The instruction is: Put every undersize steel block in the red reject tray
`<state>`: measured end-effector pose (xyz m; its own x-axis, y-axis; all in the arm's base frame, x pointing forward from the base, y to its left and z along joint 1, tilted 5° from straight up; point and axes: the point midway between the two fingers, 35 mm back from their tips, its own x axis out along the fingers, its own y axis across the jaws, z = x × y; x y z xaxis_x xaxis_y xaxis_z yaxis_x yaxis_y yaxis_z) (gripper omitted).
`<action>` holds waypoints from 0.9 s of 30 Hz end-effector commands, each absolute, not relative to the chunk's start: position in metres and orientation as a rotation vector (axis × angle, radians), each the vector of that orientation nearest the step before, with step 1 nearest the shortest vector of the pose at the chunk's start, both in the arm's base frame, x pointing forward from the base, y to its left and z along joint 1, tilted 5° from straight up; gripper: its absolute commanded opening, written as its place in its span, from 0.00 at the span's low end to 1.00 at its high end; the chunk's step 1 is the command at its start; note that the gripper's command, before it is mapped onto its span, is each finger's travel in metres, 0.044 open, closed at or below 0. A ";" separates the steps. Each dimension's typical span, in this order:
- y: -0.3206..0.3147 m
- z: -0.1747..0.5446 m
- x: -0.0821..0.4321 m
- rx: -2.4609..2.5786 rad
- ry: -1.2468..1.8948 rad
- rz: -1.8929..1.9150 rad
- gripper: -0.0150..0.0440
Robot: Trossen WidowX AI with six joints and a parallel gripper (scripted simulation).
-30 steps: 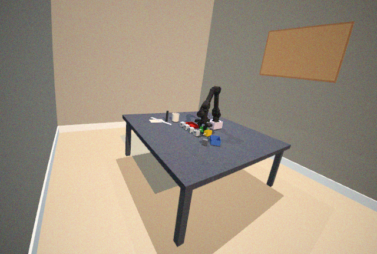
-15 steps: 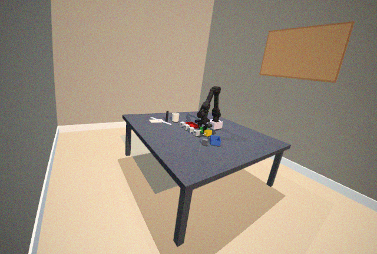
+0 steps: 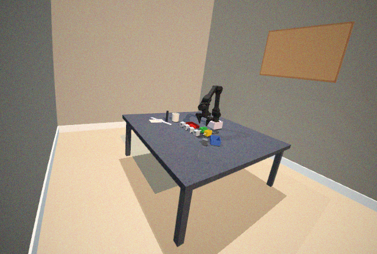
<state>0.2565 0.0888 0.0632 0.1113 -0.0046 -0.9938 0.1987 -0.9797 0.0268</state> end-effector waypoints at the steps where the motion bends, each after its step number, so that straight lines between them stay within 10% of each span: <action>1: 0.087 0.062 0.259 2.265 0.123 -2.029 0.91; 13: 0.045 0.074 0.305 2.716 -1.726 -2.413 0.81; 27: -0.001 0.081 0.336 2.035 -3.740 -1.759 0.81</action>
<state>0.3026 0.0397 0.0732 0.1102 -0.0215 -0.9937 -0.9601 -0.2609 -0.1008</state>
